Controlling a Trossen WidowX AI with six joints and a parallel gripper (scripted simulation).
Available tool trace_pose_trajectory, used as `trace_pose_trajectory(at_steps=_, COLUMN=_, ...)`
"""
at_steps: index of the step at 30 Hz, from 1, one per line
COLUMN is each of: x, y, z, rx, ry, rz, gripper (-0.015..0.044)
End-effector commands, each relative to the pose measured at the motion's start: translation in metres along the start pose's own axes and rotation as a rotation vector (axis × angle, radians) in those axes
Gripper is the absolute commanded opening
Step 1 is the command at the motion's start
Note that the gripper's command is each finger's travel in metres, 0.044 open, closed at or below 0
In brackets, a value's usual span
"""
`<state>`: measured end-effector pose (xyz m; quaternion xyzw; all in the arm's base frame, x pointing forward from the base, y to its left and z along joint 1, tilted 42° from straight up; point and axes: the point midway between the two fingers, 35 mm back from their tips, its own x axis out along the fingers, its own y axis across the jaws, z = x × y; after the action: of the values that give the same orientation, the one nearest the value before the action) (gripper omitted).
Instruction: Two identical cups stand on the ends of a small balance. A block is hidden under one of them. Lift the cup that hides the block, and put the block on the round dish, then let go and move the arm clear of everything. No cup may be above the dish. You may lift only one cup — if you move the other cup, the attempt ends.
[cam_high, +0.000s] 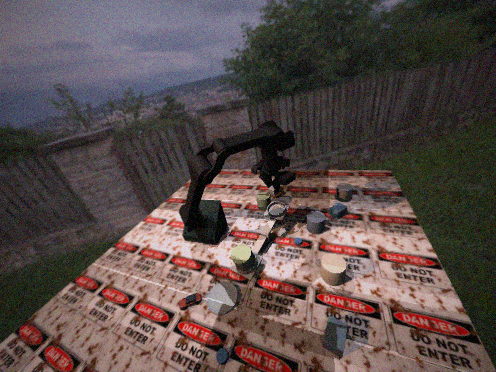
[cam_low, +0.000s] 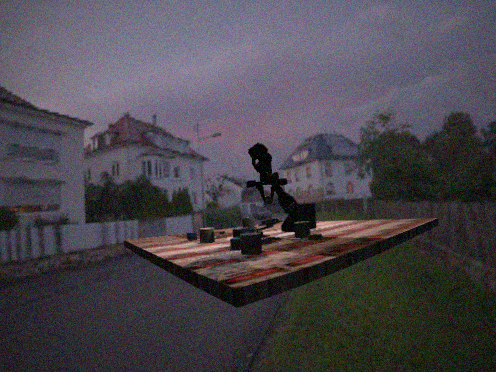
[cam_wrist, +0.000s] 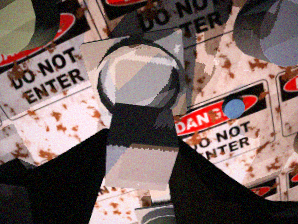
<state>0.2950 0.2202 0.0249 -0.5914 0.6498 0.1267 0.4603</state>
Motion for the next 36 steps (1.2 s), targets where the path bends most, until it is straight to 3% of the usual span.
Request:
trace_pose_trajectory(at_steps=1, x=0.001, y=-0.018, z=-0.014, rx=0.003, ry=-0.012, rz=0.019, gripper=0.0)
trace_pose_trajectory(at_steps=19, x=0.029, y=-0.101, z=-0.115, rx=-0.006, ry=-0.072, rz=0.054, gripper=0.0)
trace_pose_trajectory(at_steps=36, x=0.061, y=-0.132, z=-0.227, rx=-0.001, ry=-0.079, rz=0.037, gripper=0.0)
